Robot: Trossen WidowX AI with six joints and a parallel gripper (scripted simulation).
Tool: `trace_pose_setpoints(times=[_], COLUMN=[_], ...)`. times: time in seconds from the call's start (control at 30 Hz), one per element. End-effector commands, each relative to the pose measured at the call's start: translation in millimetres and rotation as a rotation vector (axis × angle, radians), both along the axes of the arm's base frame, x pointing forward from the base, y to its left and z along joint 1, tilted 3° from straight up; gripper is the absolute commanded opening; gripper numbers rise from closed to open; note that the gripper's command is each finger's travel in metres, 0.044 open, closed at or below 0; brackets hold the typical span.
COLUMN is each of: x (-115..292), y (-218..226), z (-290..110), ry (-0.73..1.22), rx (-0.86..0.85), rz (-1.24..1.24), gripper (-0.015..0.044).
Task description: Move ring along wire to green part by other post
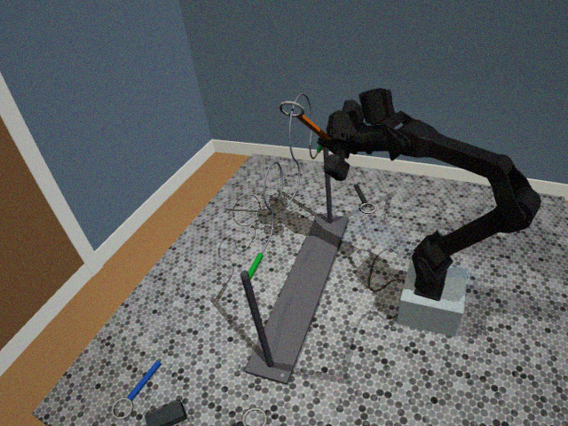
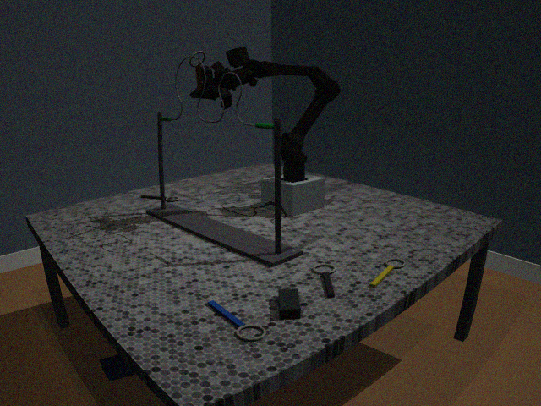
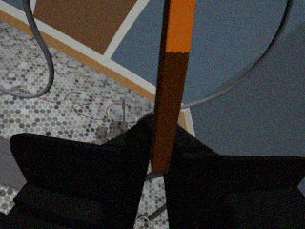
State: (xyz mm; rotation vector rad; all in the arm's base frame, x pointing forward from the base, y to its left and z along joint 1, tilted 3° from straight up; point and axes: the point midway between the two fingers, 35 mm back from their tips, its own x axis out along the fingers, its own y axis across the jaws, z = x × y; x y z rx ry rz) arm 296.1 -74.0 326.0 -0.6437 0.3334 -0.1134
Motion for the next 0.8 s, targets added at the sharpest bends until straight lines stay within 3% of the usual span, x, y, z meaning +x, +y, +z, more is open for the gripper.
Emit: trace_pose_setpoints(times=[0.0,0.77], x=[-1.1,0.2], y=[-2.3,-11.6], z=[1.6,11.0], ry=[-0.012,-0.058], rx=[-0.058,-0.341], rz=[-0.004,-0.006], gripper=[-0.015,-0.015])
